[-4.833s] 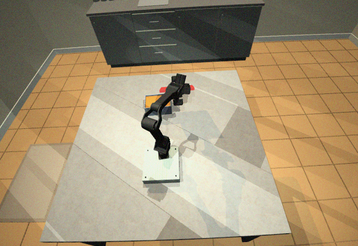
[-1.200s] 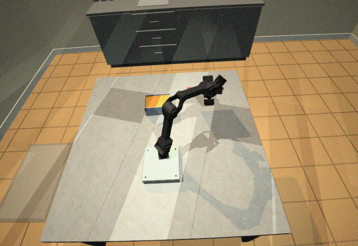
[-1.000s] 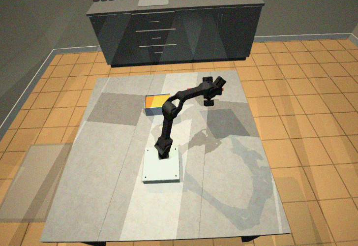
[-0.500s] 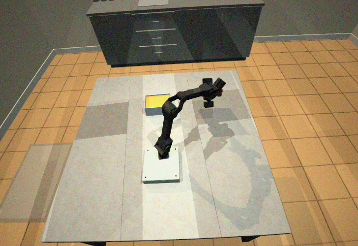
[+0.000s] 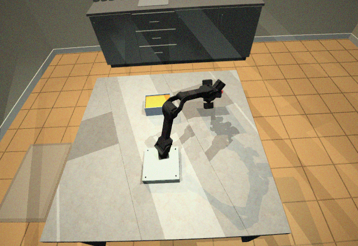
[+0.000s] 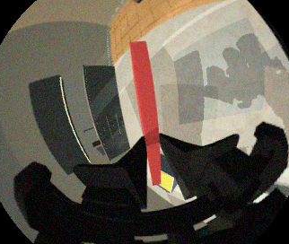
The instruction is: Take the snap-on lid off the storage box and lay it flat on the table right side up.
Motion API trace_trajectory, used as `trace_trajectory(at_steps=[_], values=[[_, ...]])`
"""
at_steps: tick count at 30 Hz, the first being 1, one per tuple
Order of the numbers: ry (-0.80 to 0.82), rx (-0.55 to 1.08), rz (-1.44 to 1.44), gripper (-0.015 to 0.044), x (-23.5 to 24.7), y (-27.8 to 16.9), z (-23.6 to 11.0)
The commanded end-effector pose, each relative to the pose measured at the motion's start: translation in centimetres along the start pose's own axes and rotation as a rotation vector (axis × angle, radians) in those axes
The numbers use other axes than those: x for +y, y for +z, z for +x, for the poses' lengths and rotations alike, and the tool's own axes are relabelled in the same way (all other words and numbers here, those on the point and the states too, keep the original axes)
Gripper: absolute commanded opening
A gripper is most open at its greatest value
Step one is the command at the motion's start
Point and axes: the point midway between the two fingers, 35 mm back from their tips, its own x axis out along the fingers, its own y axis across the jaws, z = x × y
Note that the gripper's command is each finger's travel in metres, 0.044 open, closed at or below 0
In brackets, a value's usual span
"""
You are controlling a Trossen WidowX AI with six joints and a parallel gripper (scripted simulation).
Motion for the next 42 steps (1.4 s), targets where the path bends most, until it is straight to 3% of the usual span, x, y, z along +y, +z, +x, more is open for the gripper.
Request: trace_trajectory(at_steps=[1,42], values=[[0.006,0.001,-0.004,0.0000,-0.1,0.0,0.2],[0.006,0.001,-0.004,0.0000,-2.6,0.0,2.3]])
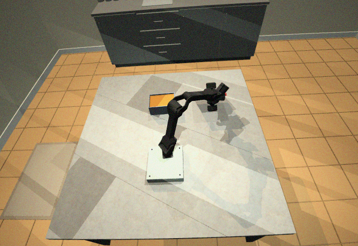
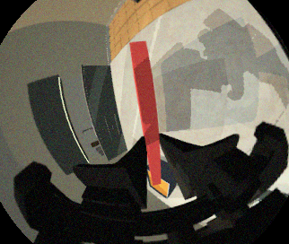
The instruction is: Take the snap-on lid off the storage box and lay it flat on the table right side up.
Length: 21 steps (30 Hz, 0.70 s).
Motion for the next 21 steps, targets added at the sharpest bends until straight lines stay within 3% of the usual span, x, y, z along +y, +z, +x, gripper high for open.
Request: trace_trajectory(at_steps=[1,21], values=[[0.006,0.000,-0.002,0.0000,-0.1,0.0,0.2],[0.006,0.000,-0.002,0.0000,-1.3,0.0,1.2]])
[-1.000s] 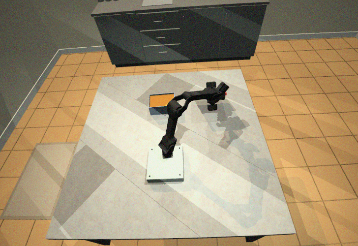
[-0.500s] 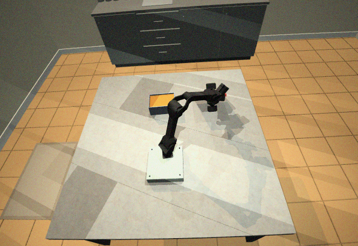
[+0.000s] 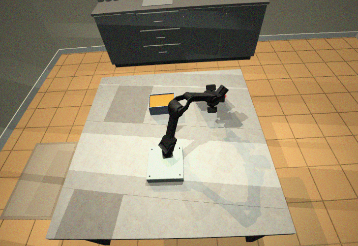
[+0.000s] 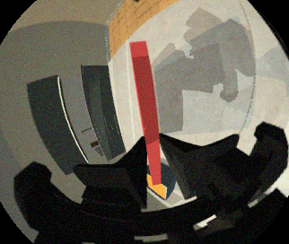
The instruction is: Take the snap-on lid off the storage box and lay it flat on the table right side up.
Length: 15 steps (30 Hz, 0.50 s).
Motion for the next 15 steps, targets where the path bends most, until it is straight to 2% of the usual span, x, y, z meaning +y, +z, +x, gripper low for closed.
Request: trace_trajectory(at_steps=[1,15], values=[[0.005,-0.001,-0.001,0.0000,-0.10,0.02,0.17],[0.005,-0.001,-0.001,0.0000,-0.96,0.02,0.90]])
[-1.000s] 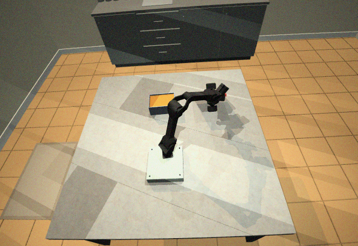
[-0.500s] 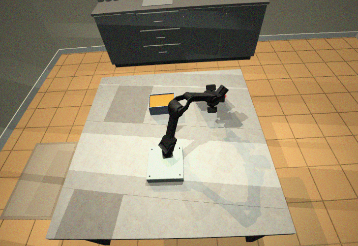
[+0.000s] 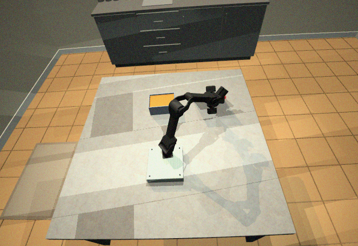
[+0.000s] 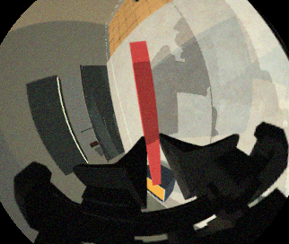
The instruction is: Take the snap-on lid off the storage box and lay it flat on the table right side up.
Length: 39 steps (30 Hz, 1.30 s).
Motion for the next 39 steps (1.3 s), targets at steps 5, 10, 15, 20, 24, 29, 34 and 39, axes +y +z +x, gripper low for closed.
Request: trace_trajectory(at_steps=[5,10,15,20,24,29,34,39], values=[[0.005,-0.001,0.000,0.0000,-0.4,0.0,0.4],[0.005,-0.001,0.000,0.0000,-0.7,0.0,0.6],[0.005,-0.001,0.000,0.0000,-1.0,0.0,0.9],[0.005,-0.001,0.000,0.0000,-1.3,0.0,1.2],[0.005,-0.001,0.000,0.0000,-1.5,0.0,1.4],[0.005,-0.001,0.000,0.0000,-1.8,0.0,1.6],[0.005,-0.001,0.000,0.0000,-2.1,0.0,1.9],[0.005,-0.001,0.000,0.0000,-2.4,0.0,2.1]])
